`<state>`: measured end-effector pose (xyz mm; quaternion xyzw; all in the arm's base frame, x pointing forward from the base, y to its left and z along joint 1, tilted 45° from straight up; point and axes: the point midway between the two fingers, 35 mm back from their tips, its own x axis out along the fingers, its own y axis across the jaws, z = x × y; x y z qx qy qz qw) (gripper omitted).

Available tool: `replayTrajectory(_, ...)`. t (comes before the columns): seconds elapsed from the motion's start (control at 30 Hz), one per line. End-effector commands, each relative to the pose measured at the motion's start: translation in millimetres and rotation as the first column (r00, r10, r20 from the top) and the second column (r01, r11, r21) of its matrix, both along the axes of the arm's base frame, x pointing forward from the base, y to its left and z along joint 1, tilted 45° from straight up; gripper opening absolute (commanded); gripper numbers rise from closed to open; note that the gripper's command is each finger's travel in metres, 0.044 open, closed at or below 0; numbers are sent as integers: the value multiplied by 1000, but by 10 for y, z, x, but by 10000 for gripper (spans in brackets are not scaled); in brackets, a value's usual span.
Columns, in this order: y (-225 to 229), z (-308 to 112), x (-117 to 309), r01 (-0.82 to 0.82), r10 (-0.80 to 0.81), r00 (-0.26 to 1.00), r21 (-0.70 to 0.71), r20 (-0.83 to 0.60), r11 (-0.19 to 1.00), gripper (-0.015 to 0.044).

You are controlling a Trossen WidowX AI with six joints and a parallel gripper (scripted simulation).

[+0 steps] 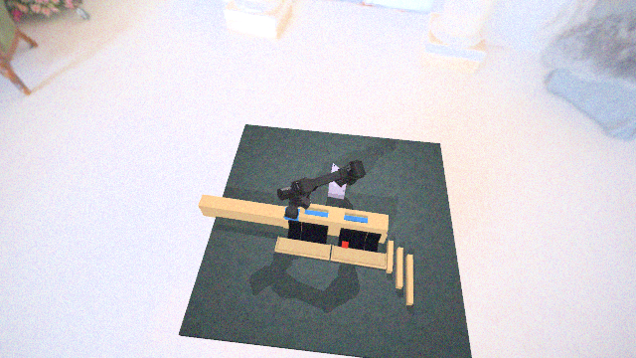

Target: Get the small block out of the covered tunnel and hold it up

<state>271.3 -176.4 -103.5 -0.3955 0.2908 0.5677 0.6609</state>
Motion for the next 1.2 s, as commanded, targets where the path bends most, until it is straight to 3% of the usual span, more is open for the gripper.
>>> replayTrajectory(0.0, -8, 7, -1, 1, -1, 1000, 5, 2, 1000, 184)
replayTrajectory(0.33, -271, 257, 4, 3, -3, 1000, 37, 0, 999, 440)
replayTrajectory(0.6, -366, 86, 2, 4, -4, 1000, 39, 0, 999, 440)
replayTrajectory(1.17, -336, 102, 8, 7, -7, 1000, 38, -3, 999, 0)
